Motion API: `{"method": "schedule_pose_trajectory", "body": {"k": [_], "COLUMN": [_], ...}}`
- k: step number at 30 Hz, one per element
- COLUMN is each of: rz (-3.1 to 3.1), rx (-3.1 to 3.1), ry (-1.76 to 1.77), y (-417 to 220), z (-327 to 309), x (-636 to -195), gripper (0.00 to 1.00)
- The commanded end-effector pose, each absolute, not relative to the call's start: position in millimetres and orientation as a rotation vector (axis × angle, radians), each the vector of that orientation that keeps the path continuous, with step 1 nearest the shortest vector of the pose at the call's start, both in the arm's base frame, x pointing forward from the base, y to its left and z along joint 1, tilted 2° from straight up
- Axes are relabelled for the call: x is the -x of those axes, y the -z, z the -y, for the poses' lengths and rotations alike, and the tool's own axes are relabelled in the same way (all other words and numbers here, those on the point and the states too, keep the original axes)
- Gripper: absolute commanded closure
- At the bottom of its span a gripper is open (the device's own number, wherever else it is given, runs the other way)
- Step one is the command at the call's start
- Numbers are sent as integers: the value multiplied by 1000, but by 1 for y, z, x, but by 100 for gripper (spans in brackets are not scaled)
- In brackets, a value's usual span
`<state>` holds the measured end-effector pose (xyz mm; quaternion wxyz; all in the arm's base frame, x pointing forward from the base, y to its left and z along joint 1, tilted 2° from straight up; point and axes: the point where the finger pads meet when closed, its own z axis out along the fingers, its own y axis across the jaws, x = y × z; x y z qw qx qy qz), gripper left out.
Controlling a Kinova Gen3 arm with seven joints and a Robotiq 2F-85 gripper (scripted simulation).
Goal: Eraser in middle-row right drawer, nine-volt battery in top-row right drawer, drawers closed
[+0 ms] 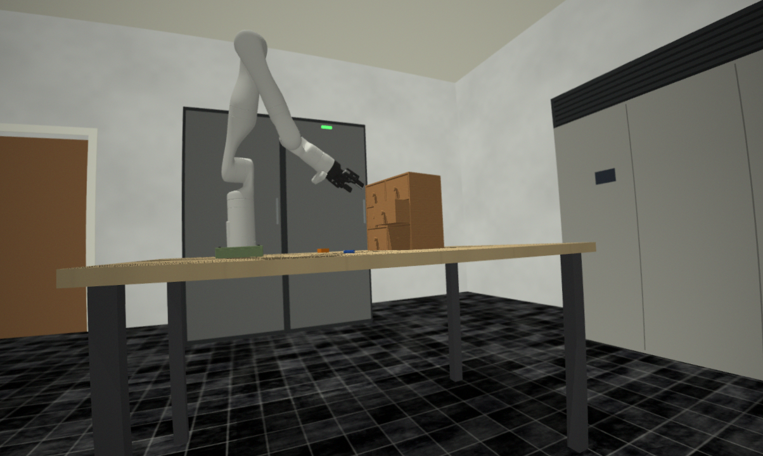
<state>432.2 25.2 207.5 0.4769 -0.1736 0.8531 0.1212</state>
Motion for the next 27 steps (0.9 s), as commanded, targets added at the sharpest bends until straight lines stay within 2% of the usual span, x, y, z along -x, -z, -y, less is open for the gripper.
{"method": "schedule_pose_trajectory", "body": {"k": [1,27], "rz": [-2099,-2110], "rx": [401,400], "ry": [-265,-271], "y": [-211,-212], "z": [-6,-1], "x": [-425,-412], "gripper": [0,0]}}
